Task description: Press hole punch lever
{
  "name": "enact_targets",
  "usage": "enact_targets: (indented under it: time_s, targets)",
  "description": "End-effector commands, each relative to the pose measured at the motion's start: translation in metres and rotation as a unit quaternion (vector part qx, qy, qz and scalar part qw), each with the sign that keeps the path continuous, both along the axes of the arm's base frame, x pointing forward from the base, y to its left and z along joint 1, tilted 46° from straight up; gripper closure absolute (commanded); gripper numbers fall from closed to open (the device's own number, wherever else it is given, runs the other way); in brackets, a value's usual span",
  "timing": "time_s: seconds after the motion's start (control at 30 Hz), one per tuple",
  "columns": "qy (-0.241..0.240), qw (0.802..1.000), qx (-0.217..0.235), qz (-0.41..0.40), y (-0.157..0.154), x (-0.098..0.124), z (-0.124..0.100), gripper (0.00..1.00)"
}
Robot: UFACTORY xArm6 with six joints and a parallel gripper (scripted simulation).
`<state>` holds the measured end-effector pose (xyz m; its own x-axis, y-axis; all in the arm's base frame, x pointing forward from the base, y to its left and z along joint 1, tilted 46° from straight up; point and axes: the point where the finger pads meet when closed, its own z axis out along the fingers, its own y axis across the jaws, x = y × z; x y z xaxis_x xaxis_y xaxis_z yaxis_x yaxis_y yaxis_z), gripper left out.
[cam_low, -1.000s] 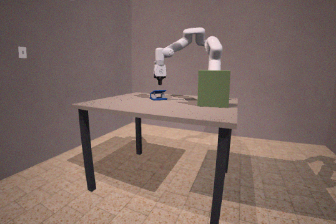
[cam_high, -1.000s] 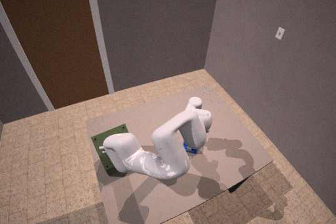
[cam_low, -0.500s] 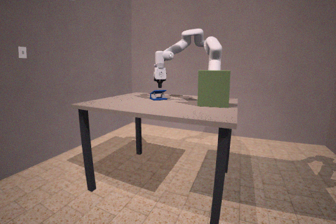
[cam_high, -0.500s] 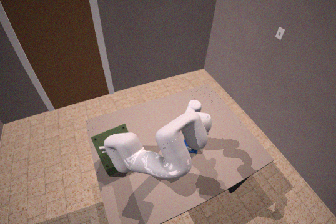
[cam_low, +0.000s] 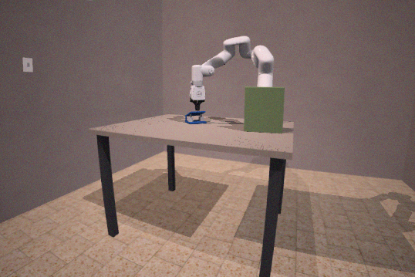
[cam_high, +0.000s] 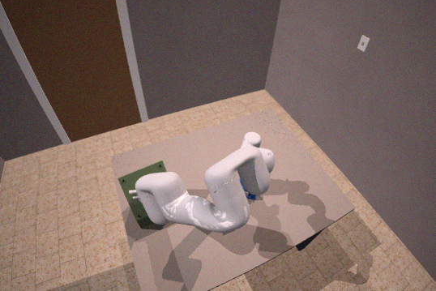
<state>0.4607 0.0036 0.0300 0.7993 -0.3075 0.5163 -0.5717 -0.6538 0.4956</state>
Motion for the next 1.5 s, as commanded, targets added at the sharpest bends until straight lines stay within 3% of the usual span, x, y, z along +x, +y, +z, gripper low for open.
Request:
enact_targets:
  time_s: [0.0,1.47]
  targets:
    - [-0.001,1.000,0.001,0.001,0.0003,0.0013,0.0001,1.00]
    - [-0.001,1.000,0.001,0.001,-0.0069,0.0032,-0.0072,1.00]
